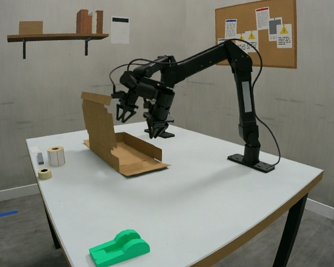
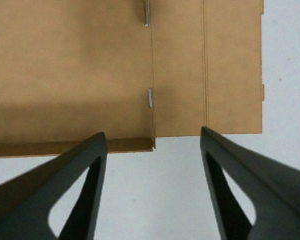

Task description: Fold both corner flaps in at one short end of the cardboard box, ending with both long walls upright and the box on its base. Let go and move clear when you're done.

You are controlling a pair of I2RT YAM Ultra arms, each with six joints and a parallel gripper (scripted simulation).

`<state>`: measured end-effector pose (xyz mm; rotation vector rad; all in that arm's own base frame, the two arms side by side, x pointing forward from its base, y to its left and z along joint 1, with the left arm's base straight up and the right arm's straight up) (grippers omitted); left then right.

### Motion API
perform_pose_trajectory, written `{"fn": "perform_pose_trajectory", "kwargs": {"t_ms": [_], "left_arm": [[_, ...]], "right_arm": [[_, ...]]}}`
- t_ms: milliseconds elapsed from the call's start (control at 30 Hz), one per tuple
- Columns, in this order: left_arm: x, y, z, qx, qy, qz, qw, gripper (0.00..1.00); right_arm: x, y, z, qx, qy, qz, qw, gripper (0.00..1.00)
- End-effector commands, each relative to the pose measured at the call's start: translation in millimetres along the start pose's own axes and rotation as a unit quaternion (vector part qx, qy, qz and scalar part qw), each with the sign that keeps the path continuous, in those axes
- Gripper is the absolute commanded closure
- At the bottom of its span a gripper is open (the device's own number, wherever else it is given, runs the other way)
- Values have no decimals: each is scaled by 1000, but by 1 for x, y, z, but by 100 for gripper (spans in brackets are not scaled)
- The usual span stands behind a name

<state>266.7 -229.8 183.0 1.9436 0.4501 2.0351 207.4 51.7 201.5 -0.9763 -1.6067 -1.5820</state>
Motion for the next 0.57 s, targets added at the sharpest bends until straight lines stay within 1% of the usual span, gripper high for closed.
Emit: {"fn": "perform_pose_trajectory", "kwargs": {"t_ms": [0, 133, 200, 533], "left_arm": [[2, 4, 0, -5, -3, -5, 1000, 83], [2, 4, 0, -5, -3, -5, 1000, 83], [2, 4, 0, -5, -3, -5, 1000, 83], [2, 4, 0, -5, -3, -5, 1000, 83]], "right_arm": [[4, -2, -2, -12, -9, -35, 999, 40], [6, -4, -2, -11, -6, -41, 999, 40], [6, -7, -2, -9, -4, -34, 999, 40], [6, -3, -1, -7, -5, -32, 999, 40]]}}
Point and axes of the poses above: on each arm, the point where the finger pads meet when closed, its own x axis back along the fingers, its own z axis across the jaws, y = z × x, the point moved 10 cm from there along x, back along the fingers
